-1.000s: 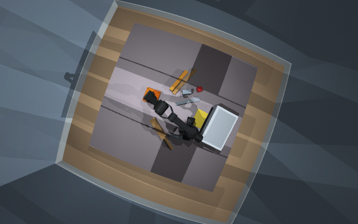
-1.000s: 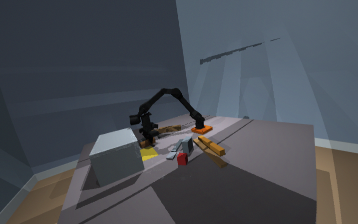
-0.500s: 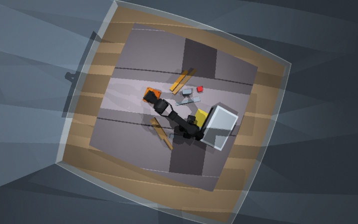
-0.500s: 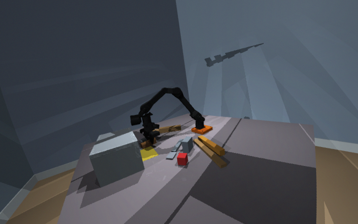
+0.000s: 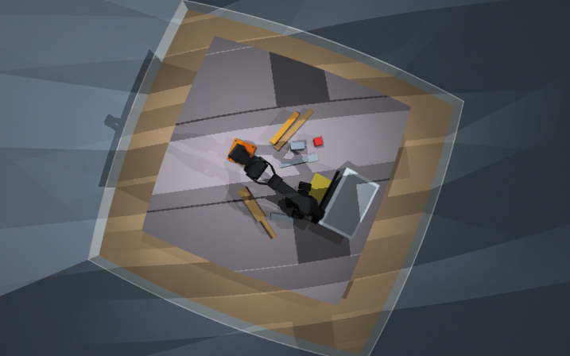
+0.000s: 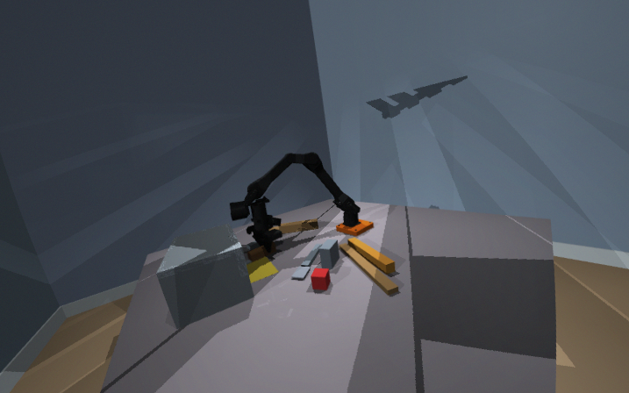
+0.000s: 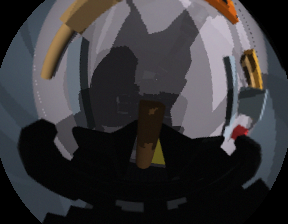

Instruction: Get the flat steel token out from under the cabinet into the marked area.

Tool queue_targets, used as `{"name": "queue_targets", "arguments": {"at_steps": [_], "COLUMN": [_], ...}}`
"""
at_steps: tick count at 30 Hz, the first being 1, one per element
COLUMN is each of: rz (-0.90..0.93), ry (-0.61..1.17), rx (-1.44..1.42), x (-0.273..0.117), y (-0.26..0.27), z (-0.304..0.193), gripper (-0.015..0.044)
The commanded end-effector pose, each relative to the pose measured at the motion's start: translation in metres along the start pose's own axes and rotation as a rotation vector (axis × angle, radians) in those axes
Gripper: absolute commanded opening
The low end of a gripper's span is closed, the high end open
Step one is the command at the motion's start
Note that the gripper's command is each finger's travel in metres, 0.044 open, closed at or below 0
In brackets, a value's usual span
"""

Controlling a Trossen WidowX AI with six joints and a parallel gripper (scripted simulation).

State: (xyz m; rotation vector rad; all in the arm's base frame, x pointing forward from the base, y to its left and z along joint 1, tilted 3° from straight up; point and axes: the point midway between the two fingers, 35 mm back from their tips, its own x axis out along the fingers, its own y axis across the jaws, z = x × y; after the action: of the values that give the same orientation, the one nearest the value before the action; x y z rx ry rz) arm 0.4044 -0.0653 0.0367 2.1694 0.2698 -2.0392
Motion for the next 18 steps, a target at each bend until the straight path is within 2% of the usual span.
{"name": "queue_targets", "arguments": {"at_steps": [1, 18], "rz": [-0.007, -0.007], "ry": [0.0, -0.001], "rx": [-0.002, -0.002], "x": [0.001, 0.001], "y": [-0.001, 0.0], "z": [0.004, 0.021], "gripper": [0.0, 0.0]}}
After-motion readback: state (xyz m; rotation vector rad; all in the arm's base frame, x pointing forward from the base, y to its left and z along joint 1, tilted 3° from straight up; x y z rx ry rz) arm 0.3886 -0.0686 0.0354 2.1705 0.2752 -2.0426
